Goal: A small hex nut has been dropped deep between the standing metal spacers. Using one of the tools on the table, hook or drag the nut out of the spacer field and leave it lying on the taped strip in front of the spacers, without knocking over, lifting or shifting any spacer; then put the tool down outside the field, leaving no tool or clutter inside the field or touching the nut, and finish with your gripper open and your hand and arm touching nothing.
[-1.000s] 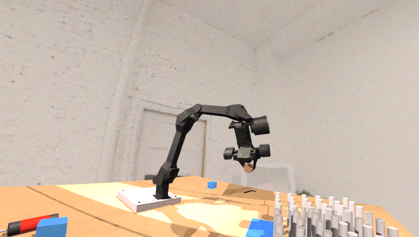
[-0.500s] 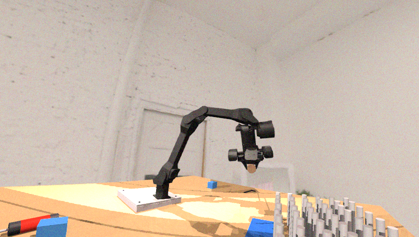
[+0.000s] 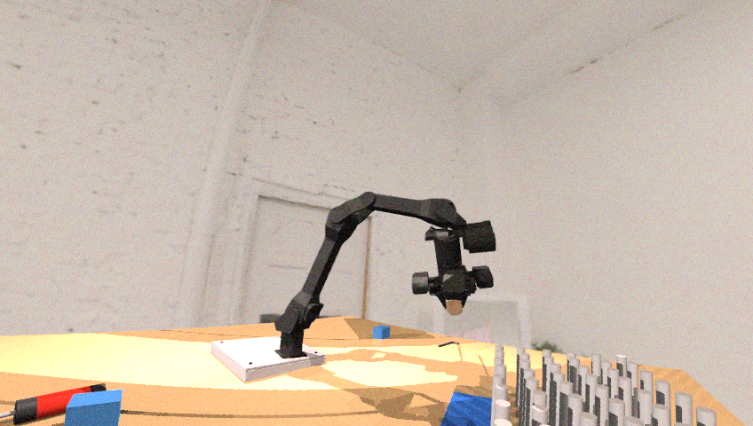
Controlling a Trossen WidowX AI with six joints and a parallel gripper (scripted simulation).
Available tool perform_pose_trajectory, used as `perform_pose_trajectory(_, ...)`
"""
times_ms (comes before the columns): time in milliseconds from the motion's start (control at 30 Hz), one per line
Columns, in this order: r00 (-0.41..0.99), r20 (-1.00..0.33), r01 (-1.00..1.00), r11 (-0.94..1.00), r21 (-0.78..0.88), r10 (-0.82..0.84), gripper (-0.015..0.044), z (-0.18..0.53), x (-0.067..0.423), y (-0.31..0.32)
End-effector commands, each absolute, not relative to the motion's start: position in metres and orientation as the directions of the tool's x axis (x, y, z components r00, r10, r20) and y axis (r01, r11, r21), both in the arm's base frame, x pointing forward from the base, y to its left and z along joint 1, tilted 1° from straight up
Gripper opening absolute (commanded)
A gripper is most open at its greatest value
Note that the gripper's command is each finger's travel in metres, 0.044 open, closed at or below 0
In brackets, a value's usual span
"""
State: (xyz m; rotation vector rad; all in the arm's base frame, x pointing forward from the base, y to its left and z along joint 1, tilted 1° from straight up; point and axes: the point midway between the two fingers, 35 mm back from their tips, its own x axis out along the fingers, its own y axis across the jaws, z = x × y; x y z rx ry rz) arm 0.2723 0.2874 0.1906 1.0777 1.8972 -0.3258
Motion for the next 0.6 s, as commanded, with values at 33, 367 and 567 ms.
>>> perform_pose_trajectory(33, -0.221, -0.803, 0.787, 0.588, 0.189, 0.554, 0.0000, 0.186, 0.272, 0.289)
perform_pose_trajectory(367, -0.221, -0.803, 0.787, 0.588, 0.190, 0.554, 0.0000, 0.177, 0.274, 0.290)
perform_pose_trajectory(567, -0.221, -0.802, 0.786, 0.588, 0.190, 0.554, 0.0000, 0.172, 0.275, 0.291)
